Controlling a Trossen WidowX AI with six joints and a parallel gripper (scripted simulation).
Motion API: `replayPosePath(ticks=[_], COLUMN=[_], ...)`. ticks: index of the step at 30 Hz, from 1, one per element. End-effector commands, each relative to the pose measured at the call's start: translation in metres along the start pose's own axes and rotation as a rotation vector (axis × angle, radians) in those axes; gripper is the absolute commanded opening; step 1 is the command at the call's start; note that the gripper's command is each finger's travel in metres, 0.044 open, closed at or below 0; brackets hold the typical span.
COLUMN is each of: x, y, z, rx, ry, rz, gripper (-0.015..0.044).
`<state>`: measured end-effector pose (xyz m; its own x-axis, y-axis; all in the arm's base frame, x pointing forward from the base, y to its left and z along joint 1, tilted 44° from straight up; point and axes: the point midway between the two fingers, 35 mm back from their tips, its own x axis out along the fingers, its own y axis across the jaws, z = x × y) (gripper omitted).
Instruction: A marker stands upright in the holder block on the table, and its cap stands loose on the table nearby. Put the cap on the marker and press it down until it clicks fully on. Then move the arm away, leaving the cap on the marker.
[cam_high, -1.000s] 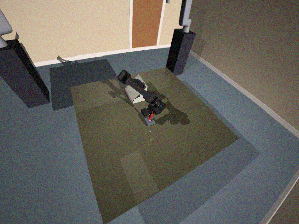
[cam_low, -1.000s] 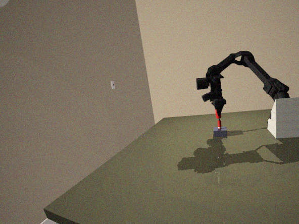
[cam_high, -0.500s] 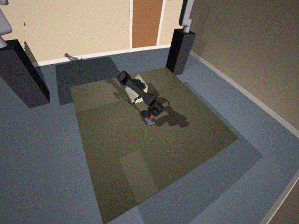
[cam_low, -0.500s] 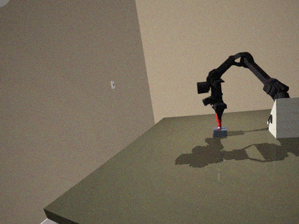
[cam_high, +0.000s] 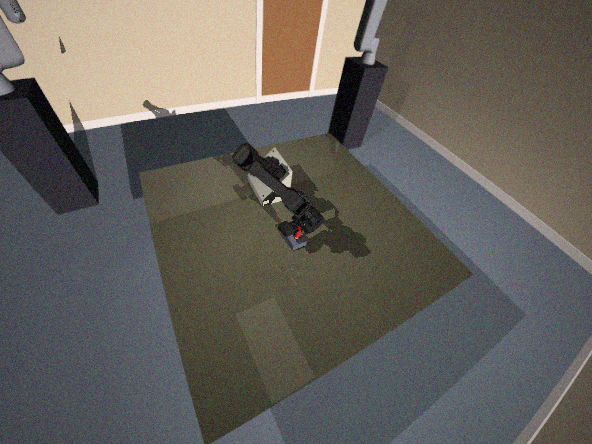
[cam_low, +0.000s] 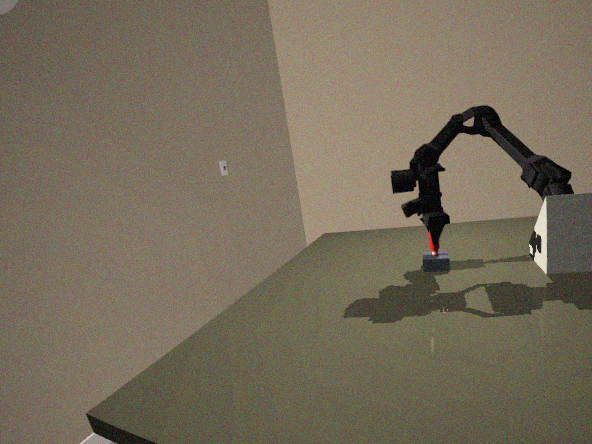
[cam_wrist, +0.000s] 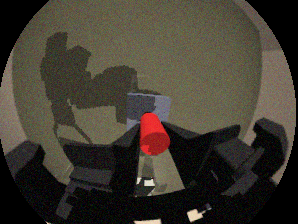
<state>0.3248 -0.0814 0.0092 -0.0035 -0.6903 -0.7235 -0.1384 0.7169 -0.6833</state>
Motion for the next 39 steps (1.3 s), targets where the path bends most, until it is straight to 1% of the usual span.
replayPosePath(ticks=[1, 6, 23, 25, 26, 29, 30, 36, 39], x=[0.002, 0.002, 0.001, -0.002, -0.011, -0.061, -0.071, -0.074, -0.066], y=[0.001, 0.001, 0.001, 0.001, 0.001, 0.002, 0.001, 0.001, 0.001], z=[-0.001, -0.001, -0.001, 0.0, 0.001, 0.001, 0.0, 0.0, -0.001], rx=[-0.008, -0.008, -0.002, -0.002, -0.002, -0.003, -0.003, -0.003, 0.131], ry=[0.001, 0.001, 0.001, 0.0, 0.0, 0.0, 0.001, 0.001, 0.001], rz=[-0.001, -0.001, 0.0, 0.0, 0.002, 0.005, 0.004, 0.004, 0.002], gripper=[0.0, 0.0, 0.044, 0.044, 0.044, 0.044, 0.044, 0.044, 0.0361])
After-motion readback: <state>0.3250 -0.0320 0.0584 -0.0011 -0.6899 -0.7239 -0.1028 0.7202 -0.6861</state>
